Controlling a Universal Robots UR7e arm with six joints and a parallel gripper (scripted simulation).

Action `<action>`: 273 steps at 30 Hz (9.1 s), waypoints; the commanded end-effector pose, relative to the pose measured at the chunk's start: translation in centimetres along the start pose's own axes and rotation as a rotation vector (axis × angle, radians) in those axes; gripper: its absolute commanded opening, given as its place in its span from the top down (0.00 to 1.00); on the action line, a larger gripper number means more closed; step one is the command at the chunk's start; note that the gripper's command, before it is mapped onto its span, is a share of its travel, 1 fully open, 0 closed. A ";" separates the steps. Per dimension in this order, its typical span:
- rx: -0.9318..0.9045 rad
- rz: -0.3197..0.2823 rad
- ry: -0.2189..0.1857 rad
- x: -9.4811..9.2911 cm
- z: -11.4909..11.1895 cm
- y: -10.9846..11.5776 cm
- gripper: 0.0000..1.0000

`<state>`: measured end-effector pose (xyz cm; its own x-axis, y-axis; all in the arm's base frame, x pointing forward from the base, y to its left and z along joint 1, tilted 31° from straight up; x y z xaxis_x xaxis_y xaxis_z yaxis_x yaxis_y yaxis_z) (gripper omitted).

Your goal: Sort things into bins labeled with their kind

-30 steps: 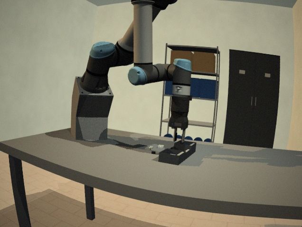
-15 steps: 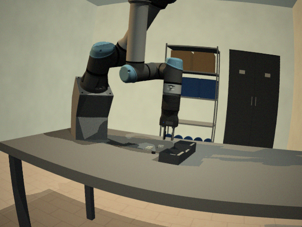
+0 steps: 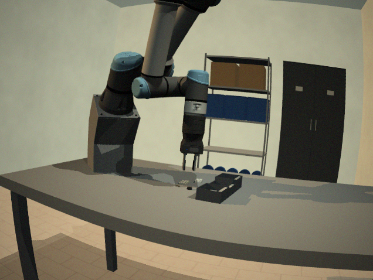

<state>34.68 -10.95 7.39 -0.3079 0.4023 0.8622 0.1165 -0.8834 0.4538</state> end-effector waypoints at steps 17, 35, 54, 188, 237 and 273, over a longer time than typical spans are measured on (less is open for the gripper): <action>0.030 0.000 0.018 0.0 0.6 0.2 0.36; 0.030 0.000 0.018 0.0 0.6 0.2 0.36; 0.030 0.000 0.018 -3.2 0.7 0.1 0.36; -0.309 0.003 0.028 0.0 8.7 2.1 0.66; -0.560 0.006 0.018 -1.8 10.9 2.6 0.66; -0.560 0.006 0.018 -4.3 11.0 2.6 0.36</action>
<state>46.66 -12.32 7.30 -0.3241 0.3969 0.8587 -0.3994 -0.8803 0.2561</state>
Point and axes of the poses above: the point where the finger pads meet when closed, its own x axis back along the fingers, its own z axis across the jaws, y = z × x, the point moved 10 cm from there along x, back along the fingers, and after that the axes turned 6 degrees about -x, right-handed, at the moved point
